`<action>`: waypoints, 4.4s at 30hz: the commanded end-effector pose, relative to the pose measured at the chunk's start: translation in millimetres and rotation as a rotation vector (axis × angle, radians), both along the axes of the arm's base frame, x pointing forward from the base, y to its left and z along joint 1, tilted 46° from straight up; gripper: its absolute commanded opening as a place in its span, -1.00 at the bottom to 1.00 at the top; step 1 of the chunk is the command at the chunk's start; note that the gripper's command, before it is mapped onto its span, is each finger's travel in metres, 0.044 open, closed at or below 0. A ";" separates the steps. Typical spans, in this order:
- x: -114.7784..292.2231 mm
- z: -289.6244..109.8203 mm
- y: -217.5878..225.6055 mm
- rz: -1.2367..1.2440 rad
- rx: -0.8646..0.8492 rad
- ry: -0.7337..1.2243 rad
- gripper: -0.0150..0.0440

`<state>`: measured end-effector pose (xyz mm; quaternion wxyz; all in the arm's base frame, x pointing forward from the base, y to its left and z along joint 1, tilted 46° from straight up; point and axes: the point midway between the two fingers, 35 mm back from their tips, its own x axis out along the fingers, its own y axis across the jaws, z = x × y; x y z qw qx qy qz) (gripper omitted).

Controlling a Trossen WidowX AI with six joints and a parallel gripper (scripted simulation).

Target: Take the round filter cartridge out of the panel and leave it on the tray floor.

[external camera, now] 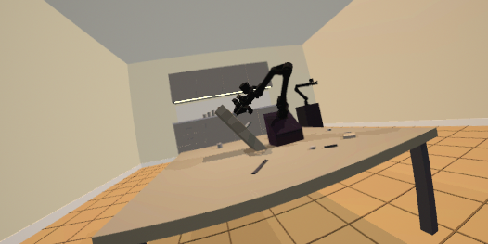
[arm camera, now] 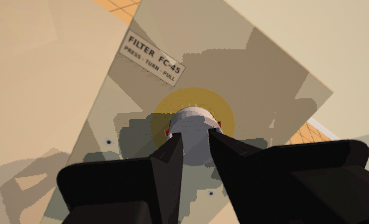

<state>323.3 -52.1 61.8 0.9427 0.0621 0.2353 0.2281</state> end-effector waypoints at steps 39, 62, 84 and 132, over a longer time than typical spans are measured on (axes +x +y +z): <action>-74.3 -28.0 24.2 0.005 -0.033 -0.022 -0.22; -38.8 15.8 -18.9 0.000 -0.035 -0.021 -0.10; -54.1 20.4 -28.9 -0.027 0.210 0.304 0.56; -56.4 -42.0 43.6 -0.058 0.398 0.644 0.45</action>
